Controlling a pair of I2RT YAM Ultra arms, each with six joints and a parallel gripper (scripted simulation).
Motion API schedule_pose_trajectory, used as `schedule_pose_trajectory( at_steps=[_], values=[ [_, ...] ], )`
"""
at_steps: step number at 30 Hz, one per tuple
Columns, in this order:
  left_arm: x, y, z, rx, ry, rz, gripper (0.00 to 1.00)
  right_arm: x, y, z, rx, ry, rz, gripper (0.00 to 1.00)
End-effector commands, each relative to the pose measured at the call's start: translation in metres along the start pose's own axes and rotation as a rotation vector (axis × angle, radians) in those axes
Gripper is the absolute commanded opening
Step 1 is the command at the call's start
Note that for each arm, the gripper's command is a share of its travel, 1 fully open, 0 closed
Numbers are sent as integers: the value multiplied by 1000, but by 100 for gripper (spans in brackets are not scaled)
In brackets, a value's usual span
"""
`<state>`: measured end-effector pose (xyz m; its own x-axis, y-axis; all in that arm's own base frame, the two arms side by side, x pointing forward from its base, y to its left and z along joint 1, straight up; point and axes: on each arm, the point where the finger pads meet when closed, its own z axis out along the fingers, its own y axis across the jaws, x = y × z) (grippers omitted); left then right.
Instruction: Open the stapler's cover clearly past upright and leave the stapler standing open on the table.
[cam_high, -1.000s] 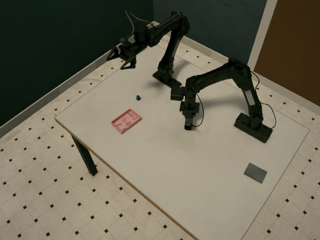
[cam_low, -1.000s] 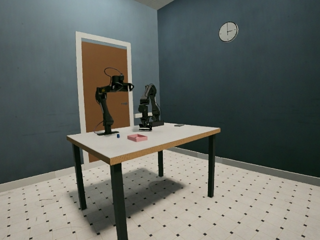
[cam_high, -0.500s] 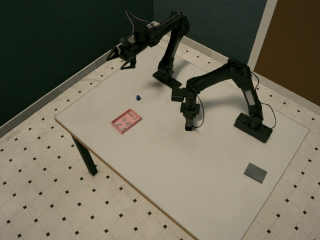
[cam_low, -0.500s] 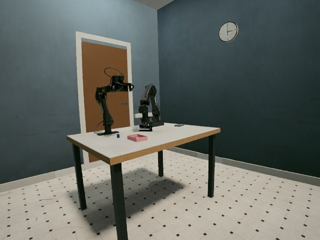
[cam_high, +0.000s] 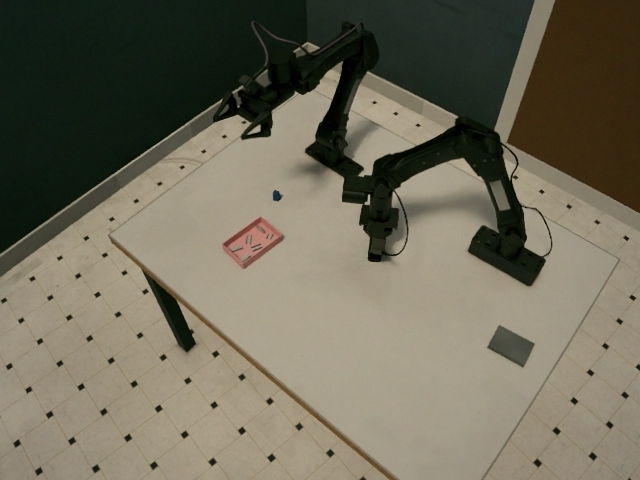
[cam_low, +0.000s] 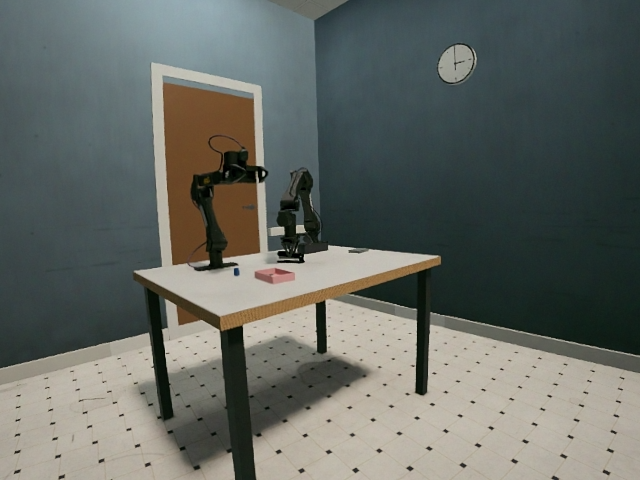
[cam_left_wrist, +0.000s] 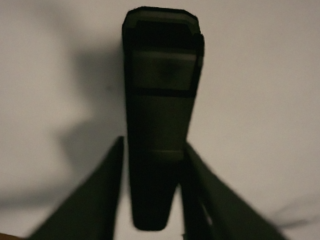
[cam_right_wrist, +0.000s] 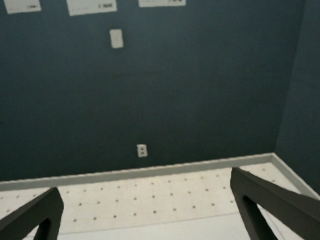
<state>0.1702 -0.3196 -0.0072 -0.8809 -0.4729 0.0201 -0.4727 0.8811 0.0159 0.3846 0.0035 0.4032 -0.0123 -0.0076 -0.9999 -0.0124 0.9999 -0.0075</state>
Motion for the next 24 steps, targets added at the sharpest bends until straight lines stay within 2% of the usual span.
schedule_pose_trajectory(
  at_steps=[1,2,12,18,22,24],
  values=[
    [3,4,1,-6,-12,9,49,-10,-2,-4,12,-29,7,100],
    [2,2,-3,7,-21,10,60,-10,-2,-4,12,-29,7,100],
    [-3,2,-18,45,-21,11,62,-10,-2,-4,12,-29,7,100],
    [-7,-3,-39,57,-22,1,62,-10,-2,-4,12,-29,7,100],
    [-4,-3,-41,57,-22,3,62,-10,-2,-4,12,-29,7,100],
    [-8,-3,-45,57,-21,2,84,-10,-2,-4,12,-29,7,100]
  ],
)
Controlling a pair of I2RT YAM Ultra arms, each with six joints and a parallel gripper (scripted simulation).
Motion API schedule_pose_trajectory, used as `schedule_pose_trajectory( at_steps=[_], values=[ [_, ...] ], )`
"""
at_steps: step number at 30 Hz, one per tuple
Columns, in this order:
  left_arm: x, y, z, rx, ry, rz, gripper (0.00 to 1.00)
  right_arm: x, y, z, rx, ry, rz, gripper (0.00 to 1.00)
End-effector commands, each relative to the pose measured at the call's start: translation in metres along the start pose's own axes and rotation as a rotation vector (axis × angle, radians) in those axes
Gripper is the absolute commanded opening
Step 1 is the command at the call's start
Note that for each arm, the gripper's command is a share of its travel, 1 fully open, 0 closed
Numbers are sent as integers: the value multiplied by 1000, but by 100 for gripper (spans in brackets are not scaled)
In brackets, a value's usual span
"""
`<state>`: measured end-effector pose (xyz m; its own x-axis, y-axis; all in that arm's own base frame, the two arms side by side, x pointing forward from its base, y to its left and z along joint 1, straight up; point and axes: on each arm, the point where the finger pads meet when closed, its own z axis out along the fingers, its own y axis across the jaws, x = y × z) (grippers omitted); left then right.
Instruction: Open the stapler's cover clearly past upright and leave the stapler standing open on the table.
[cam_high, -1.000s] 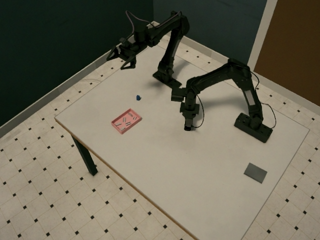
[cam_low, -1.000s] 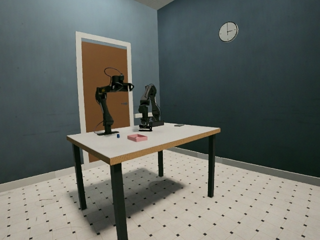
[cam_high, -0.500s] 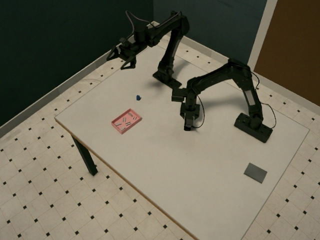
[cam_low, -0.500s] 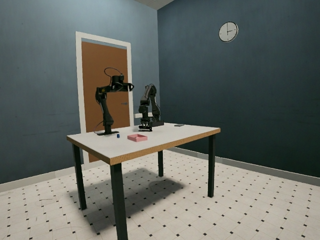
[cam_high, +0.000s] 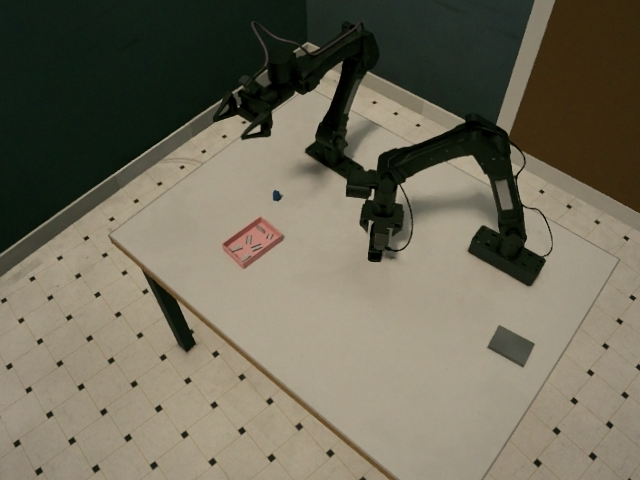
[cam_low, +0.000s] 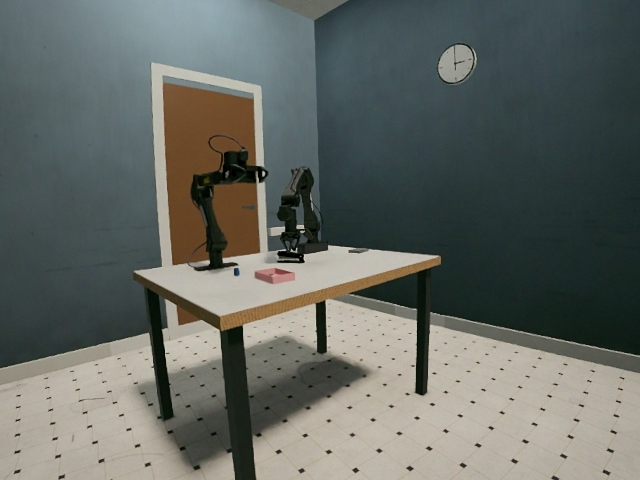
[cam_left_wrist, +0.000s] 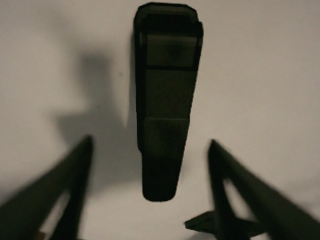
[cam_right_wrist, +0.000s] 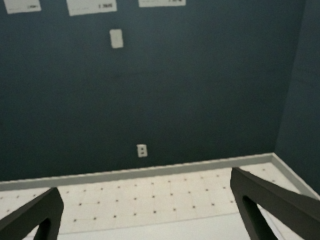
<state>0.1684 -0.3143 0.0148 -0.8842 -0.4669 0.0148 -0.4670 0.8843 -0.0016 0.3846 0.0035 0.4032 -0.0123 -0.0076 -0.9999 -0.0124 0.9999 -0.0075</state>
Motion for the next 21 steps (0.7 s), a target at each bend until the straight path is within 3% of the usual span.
schedule_pose_trajectory(
  at_steps=[1,2,7,16,21],
  values=[
    [-8,-9,-27,39,-16,-5,96,-10,-2,-4,12,-29,7,100],
    [-8,-9,-32,39,-16,-6,100,-10,-2,-4,12,-29,7,100],
    [-8,-9,-62,39,-17,-6,100,-10,-2,-4,12,-29,7,100],
    [-1,-8,-43,-21,-15,-2,100,-10,-2,-4,12,-29,7,100],
    [-5,-21,-47,55,-62,108,100,-10,-2,-4,12,-29,7,100]
  ],
)
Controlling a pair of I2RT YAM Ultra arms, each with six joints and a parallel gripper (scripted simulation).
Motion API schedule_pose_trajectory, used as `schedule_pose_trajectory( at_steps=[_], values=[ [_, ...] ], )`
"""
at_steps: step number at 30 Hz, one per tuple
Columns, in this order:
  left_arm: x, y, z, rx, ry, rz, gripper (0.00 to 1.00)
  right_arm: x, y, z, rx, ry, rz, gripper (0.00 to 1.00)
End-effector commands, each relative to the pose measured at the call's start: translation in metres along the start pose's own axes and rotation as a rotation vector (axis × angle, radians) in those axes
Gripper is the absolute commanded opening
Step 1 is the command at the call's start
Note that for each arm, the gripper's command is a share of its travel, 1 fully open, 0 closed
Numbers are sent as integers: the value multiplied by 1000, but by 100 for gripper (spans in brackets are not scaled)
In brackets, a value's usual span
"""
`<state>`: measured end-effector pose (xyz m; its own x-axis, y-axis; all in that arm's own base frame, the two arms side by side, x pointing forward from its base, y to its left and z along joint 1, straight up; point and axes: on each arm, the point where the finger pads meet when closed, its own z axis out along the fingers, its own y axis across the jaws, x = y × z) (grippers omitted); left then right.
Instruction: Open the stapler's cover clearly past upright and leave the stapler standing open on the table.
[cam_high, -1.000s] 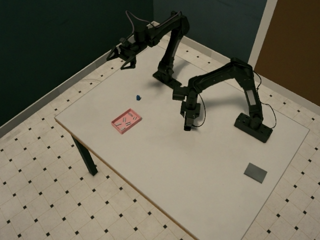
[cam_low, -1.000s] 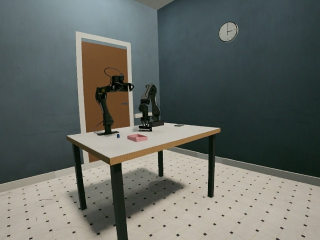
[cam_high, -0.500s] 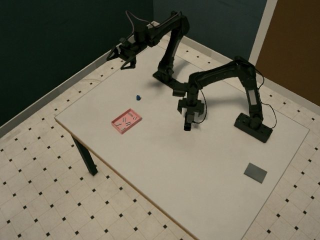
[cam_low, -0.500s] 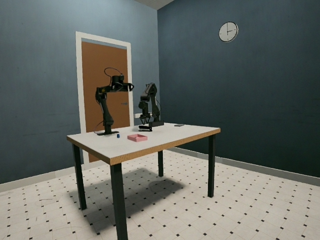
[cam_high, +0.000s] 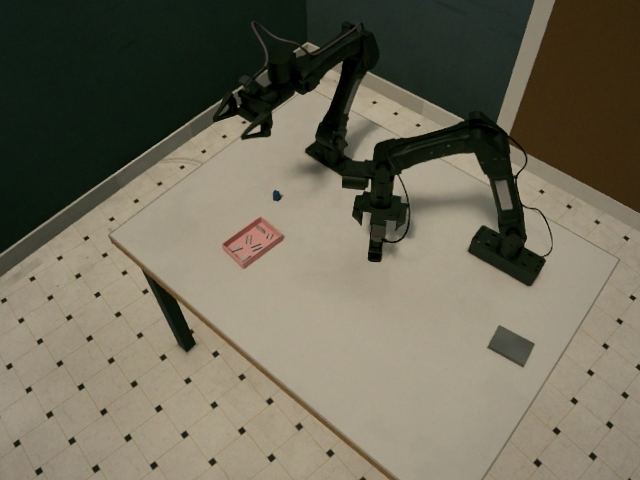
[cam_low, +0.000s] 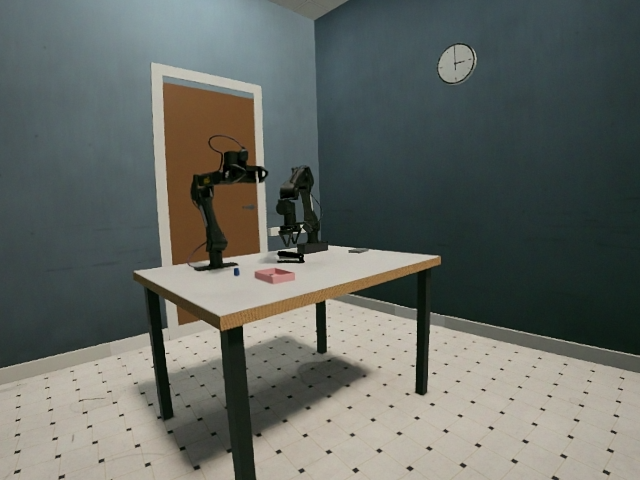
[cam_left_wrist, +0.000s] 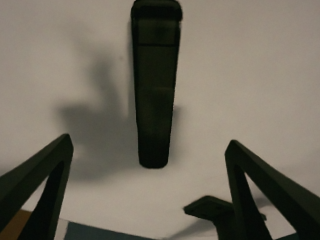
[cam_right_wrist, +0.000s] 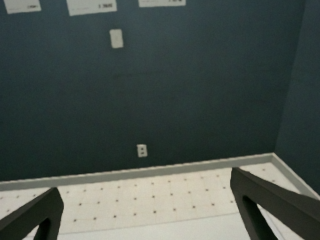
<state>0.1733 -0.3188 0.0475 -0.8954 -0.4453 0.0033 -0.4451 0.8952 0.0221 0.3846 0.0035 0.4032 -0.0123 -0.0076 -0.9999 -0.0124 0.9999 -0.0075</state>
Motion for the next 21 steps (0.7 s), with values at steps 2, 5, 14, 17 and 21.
schedule_pose_trajectory(
  at_steps=[2,5,14,17,21],
  values=[
    [-6,-14,-15,111,-107,200,100,-10,-2,-4,12,-29,7,100],
    [-4,-12,-17,145,-153,308,100,-10,-2,-4,12,-29,7,100],
    [-1,-11,-24,242,-279,603,100,-10,-2,-4,12,-29,7,100],
    [0,-8,-27,273,-322,704,100,-10,-2,-4,12,-29,7,100],
    [0,-5,-29,313,-378,832,100,-10,-2,-4,12,-29,7,100]
  ],
)
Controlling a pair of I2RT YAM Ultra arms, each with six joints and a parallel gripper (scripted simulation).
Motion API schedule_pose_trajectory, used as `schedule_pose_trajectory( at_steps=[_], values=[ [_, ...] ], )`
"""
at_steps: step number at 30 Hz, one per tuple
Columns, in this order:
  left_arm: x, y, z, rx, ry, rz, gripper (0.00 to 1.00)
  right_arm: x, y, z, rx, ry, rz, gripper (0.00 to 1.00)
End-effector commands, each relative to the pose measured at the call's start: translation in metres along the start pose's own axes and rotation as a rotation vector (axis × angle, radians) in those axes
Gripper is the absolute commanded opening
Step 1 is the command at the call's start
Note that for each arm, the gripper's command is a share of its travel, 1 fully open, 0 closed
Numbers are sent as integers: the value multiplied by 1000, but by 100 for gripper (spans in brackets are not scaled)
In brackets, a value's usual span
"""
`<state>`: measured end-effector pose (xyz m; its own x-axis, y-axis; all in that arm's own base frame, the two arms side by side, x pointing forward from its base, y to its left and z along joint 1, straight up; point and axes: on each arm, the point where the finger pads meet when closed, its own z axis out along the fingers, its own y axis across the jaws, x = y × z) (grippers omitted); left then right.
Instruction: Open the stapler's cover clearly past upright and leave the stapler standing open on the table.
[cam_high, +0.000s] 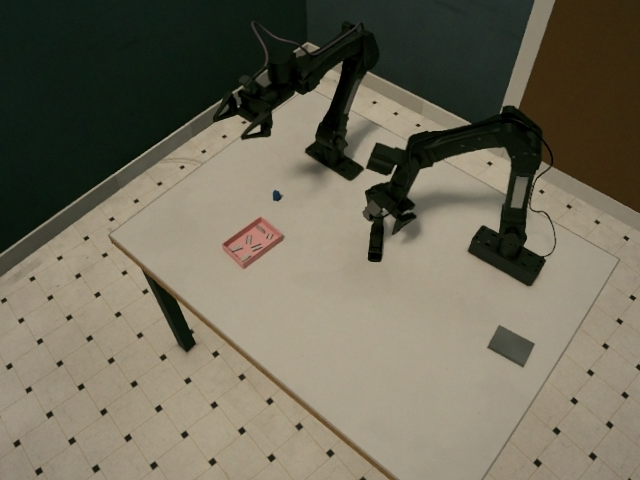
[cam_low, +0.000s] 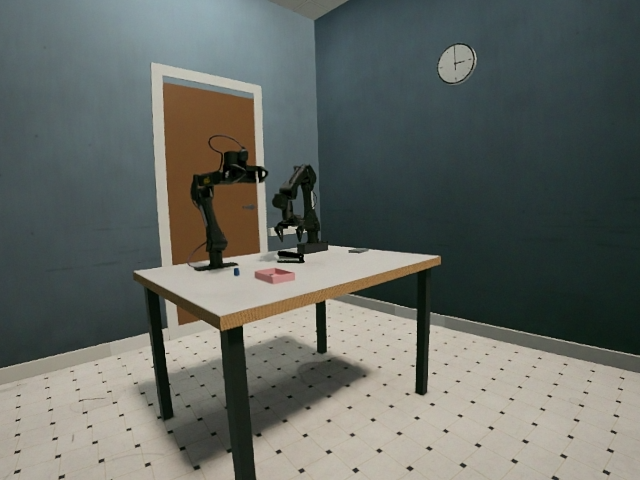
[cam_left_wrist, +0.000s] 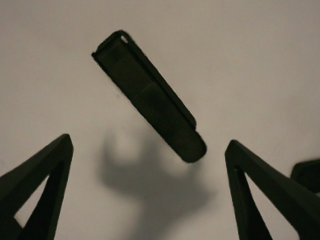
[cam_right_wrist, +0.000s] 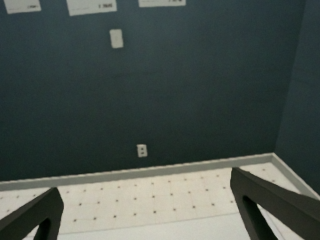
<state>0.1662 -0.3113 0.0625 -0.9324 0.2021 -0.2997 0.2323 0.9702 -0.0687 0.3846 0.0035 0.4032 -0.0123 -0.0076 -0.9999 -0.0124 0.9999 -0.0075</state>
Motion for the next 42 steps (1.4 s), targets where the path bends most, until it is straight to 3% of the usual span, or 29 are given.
schedule_pose_trajectory(
  at_steps=[1,6,21,29,42],
  values=[
    [-16,-11,-10,113,-137,183,100,-10,-2,-4,12,-29,7,100],
    [-13,-11,-12,150,-169,281,100,-10,-2,-4,12,-29,7,100],
    [-7,-6,-24,308,-386,790,100,-10,-2,-4,12,-29,7,100],
    [-4,3,-23,328,-419,874,100,-10,-2,-4,12,-29,7,100],
    [-6,6,-24,314,-414,853,100,-10,-2,-4,12,-29,7,100]
  ],
)
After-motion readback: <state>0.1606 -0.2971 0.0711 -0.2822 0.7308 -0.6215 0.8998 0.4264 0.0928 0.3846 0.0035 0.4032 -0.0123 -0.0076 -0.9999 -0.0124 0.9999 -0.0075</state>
